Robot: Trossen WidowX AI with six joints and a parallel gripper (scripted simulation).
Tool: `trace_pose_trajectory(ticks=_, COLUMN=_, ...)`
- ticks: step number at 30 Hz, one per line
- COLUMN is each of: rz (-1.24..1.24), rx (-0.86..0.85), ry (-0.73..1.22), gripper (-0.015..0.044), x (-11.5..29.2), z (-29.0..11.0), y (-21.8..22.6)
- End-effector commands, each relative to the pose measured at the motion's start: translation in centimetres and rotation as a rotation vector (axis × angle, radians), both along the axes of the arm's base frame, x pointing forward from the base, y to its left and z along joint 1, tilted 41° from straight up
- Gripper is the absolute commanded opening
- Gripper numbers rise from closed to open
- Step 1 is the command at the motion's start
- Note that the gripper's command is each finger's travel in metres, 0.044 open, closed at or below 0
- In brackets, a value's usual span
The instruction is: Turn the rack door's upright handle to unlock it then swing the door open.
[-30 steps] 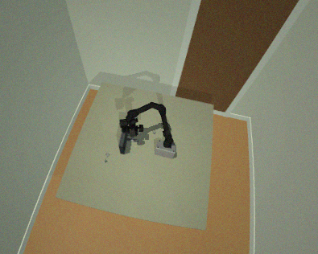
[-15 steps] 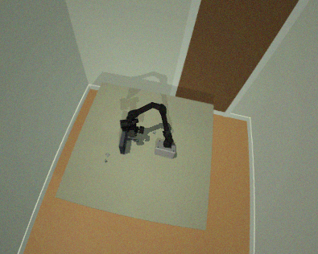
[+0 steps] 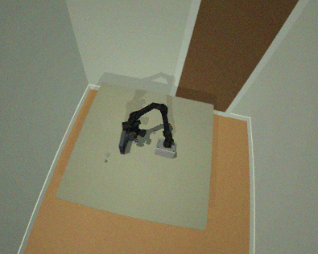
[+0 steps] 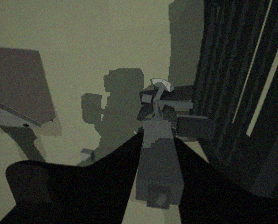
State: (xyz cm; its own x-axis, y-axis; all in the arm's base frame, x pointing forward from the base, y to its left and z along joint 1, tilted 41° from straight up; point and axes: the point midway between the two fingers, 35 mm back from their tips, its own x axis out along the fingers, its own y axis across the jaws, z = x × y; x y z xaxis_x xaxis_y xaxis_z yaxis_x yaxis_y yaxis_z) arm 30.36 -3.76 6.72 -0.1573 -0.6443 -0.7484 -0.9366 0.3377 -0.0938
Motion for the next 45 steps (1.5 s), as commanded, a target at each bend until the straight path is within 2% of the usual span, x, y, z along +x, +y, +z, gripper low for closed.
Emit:
trace_pose_trajectory(ticks=1, rz=-0.066, rx=-0.004, ry=-0.069, gripper=0.0011, x=-0.4, z=-0.1, y=0.3)
trace_pose_trajectory(ticks=45, rz=-0.556, rx=-0.1, ry=-0.481, gripper=0.0011, x=-5.6, z=-4.2, y=6.4)
